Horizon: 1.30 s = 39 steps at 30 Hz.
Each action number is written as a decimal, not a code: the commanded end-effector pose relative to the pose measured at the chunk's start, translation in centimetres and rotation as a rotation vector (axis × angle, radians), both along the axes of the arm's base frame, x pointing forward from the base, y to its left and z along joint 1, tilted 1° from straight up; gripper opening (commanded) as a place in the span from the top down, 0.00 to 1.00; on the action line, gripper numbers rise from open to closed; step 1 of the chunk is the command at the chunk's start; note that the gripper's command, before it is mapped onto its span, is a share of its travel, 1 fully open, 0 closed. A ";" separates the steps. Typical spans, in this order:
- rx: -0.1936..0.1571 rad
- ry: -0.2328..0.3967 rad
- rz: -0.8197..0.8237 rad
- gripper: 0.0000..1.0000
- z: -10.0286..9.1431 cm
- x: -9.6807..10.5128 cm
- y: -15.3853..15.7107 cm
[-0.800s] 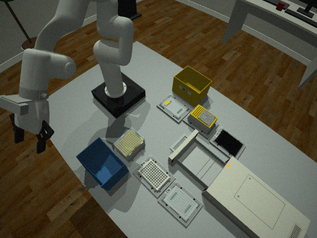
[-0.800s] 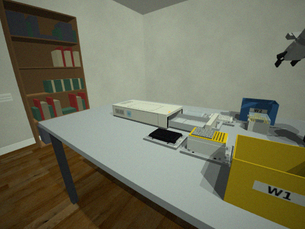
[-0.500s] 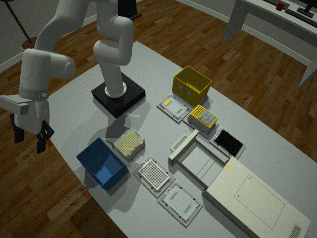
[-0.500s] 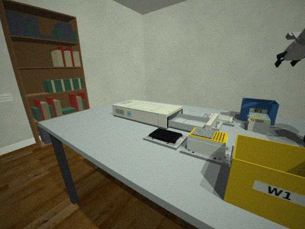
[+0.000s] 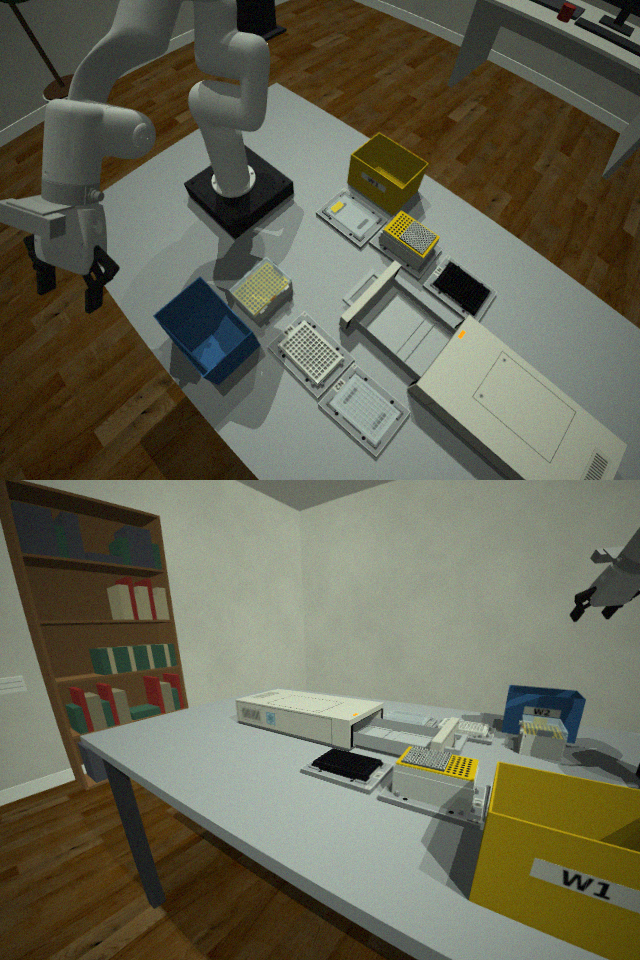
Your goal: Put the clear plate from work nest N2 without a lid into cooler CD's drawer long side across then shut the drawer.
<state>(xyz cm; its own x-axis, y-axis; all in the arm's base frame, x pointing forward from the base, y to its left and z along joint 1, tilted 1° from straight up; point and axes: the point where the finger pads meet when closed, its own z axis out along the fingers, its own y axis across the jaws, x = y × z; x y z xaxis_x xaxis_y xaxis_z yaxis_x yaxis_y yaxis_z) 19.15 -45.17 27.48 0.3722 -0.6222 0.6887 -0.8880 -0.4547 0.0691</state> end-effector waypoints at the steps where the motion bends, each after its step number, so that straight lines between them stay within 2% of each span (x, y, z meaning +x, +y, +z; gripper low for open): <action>1: 0.015 -0.012 0.029 0.00 -0.1 1.9 0.8; 2: 0.015 -0.012 0.029 0.00 -0.2 2.1 0.9; 5: 0.068 0.012 0.110 0.00 -0.4 3.4 1.7; 12: 0.069 0.012 0.111 0.00 -0.7 5.5 3.0; 15: 0.120 0.040 0.192 0.00 -0.9 6.7 3.9; 22: 0.120 0.040 0.192 0.00 -1.2 9.1 5.7; 25: 0.169 0.074 0.272 0.00 -1.4 10.2 6.7; 27: 0.169 0.074 0.272 0.00 -1.4 10.2 6.7; 33: 0.169 0.074 0.272 0.00 -1.7 12.1 8.6; 36: 0.216 0.112 0.352 0.00 -1.8 13.1 9.7; 39: 0.216 0.112 0.352 0.00 -2.0 14.1 10.9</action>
<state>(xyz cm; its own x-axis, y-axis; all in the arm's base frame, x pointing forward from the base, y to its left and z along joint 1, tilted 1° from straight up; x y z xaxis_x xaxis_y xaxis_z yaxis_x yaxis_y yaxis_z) 32.07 -35.52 25.56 0.6364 -0.5779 0.5109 -0.6906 -0.7219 0.0437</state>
